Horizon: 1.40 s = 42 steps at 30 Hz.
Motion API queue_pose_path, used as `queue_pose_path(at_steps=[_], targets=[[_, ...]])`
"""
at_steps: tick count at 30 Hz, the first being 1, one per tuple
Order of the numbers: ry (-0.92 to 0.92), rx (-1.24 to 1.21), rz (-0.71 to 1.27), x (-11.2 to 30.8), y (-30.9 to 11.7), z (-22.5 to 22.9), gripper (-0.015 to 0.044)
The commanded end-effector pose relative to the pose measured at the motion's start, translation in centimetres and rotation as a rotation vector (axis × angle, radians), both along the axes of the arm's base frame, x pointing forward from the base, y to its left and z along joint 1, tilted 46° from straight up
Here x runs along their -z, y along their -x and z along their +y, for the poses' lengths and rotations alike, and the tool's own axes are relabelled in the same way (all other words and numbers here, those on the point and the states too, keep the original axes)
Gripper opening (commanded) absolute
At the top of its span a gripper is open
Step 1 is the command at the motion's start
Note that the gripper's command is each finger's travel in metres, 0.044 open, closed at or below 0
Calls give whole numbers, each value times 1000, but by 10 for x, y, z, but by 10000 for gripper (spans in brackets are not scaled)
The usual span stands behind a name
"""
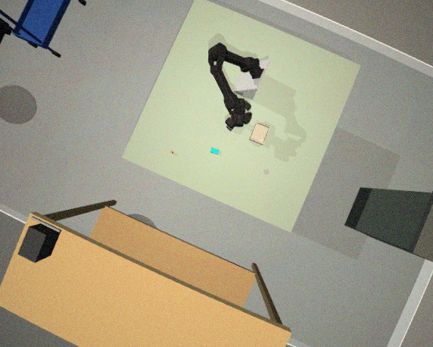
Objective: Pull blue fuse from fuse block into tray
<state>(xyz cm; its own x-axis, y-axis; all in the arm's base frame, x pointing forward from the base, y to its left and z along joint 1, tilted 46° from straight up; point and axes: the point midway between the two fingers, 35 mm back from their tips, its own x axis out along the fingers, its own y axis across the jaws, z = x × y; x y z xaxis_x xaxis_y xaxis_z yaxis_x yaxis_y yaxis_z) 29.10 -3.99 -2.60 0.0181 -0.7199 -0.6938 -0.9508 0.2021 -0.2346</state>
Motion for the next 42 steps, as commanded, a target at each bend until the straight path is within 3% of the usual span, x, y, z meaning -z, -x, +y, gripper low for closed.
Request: queue_pose_path(at_steps=[1, 42], targets=[[-2, 1, -4, -2, 0, 3, 0], [-2, -2, -3, -16, 0, 18, 0]])
